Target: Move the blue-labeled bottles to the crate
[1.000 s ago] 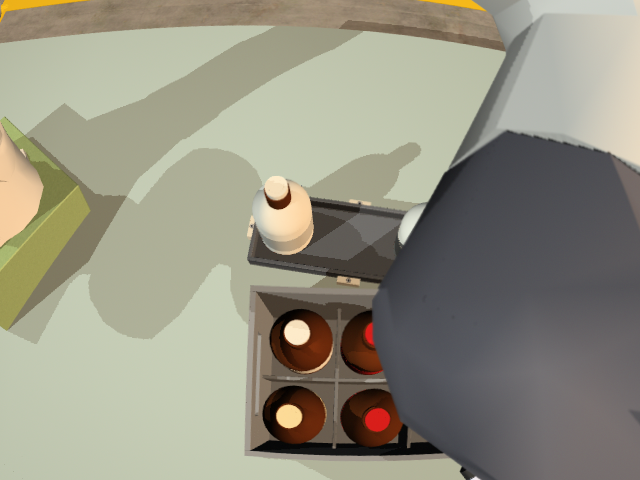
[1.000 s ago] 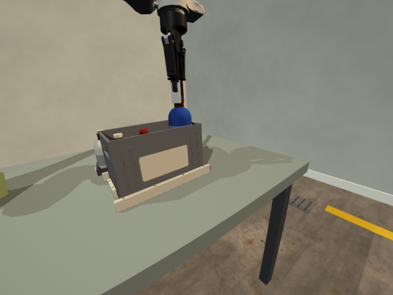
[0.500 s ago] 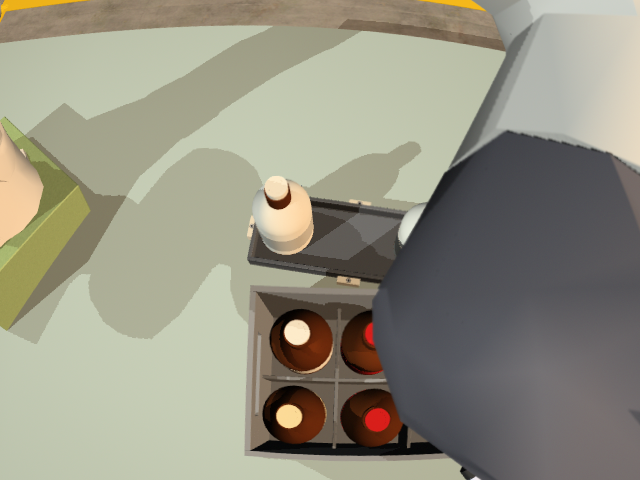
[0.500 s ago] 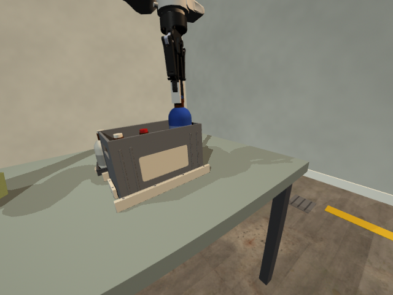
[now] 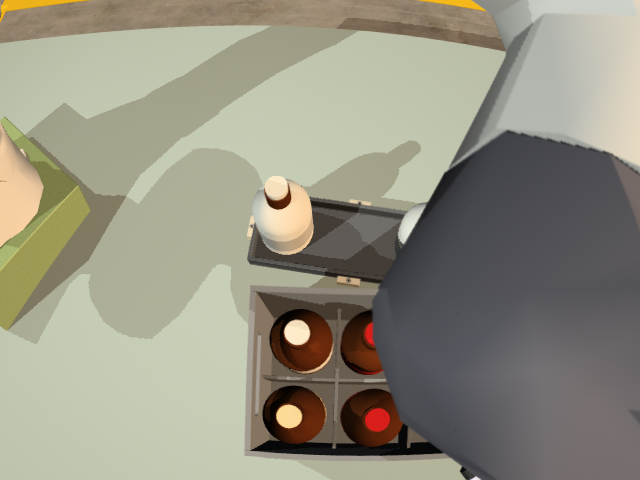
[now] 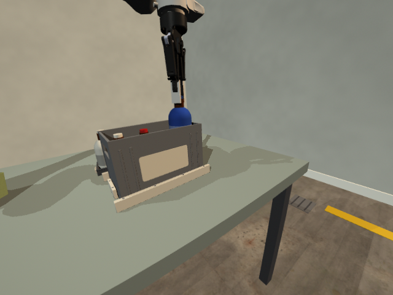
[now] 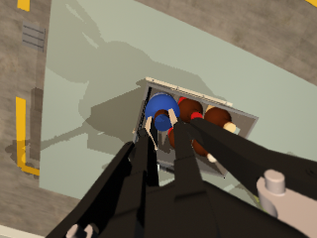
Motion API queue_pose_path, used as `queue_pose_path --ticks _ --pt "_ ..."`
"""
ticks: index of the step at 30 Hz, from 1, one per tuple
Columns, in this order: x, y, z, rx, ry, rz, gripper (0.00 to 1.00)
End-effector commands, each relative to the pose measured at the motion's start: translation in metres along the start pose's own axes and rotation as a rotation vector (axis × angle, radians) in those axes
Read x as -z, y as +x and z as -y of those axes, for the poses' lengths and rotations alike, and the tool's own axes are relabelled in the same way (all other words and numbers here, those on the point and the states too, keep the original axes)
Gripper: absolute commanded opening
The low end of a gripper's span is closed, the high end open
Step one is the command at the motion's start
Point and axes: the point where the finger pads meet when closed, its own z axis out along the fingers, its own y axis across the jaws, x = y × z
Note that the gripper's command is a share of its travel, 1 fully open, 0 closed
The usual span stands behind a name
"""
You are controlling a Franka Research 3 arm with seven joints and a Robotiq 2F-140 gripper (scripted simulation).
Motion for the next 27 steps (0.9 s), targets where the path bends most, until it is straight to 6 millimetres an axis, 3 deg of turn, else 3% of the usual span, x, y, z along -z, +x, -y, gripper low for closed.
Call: queue_pose_path --ticks 1,27 --pt "0.005 0.004 0.0 0.004 0.001 -0.014 0.0" --pt "-0.006 0.004 0.0 0.004 0.001 -0.014 0.0"
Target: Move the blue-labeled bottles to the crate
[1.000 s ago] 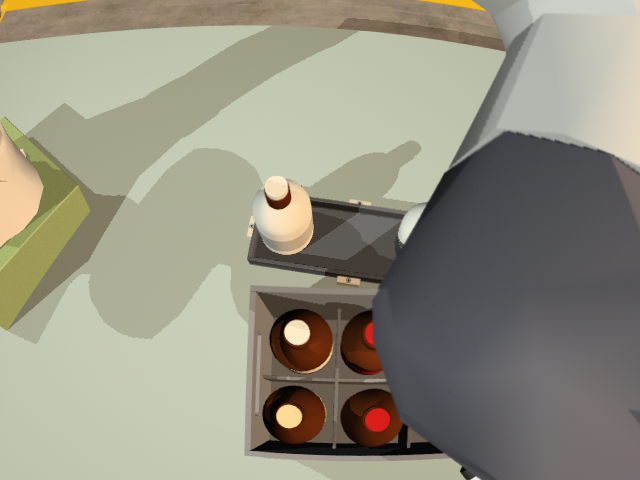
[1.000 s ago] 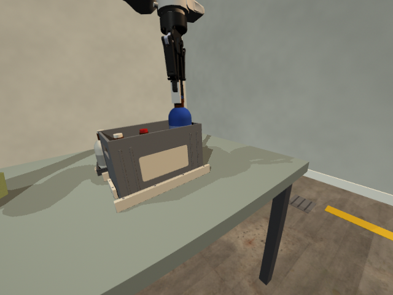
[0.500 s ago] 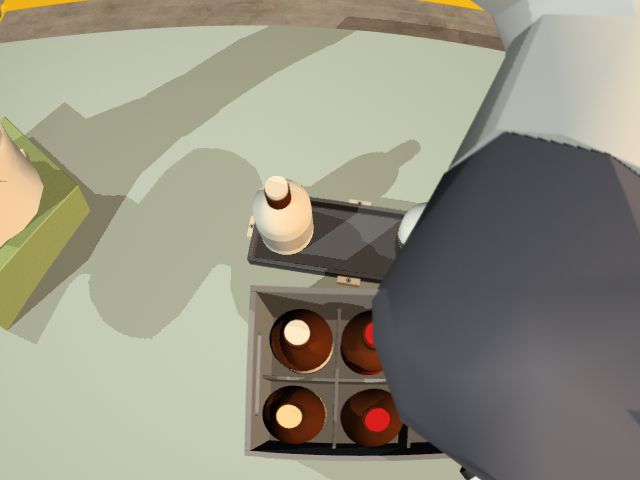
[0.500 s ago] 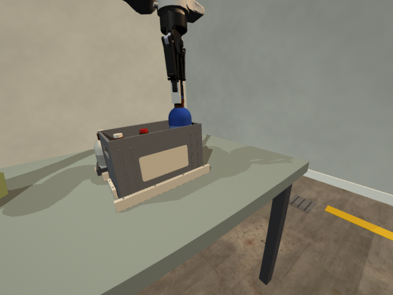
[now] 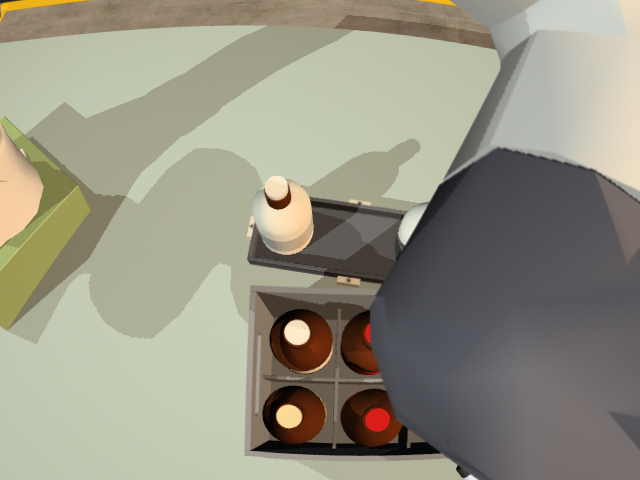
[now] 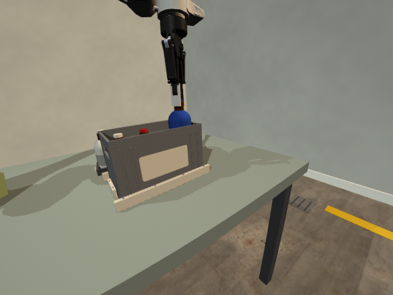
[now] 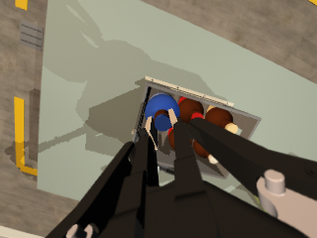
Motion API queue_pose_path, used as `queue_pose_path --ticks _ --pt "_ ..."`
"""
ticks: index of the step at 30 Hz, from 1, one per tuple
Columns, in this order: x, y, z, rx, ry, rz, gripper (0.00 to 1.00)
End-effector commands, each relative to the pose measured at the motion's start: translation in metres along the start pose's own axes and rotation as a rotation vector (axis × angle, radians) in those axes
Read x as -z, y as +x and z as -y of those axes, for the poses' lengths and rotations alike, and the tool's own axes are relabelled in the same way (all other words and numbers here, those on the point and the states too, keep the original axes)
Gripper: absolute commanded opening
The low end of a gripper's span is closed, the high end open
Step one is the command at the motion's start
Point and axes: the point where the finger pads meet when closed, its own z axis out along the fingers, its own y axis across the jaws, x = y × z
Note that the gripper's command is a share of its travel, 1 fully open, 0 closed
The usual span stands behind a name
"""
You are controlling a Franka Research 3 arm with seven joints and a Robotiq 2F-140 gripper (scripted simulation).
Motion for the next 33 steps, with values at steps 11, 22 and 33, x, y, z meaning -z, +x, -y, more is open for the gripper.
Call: queue_pose_path --ticks 11,22,33 --pt "-0.01 0.005 0.001 0.005 0.001 -0.018 0.0" --pt "-0.02 0.005 0.001 0.005 0.001 -0.018 0.0" --pt "-0.025 0.005 0.001 0.005 0.001 -0.018 0.0"
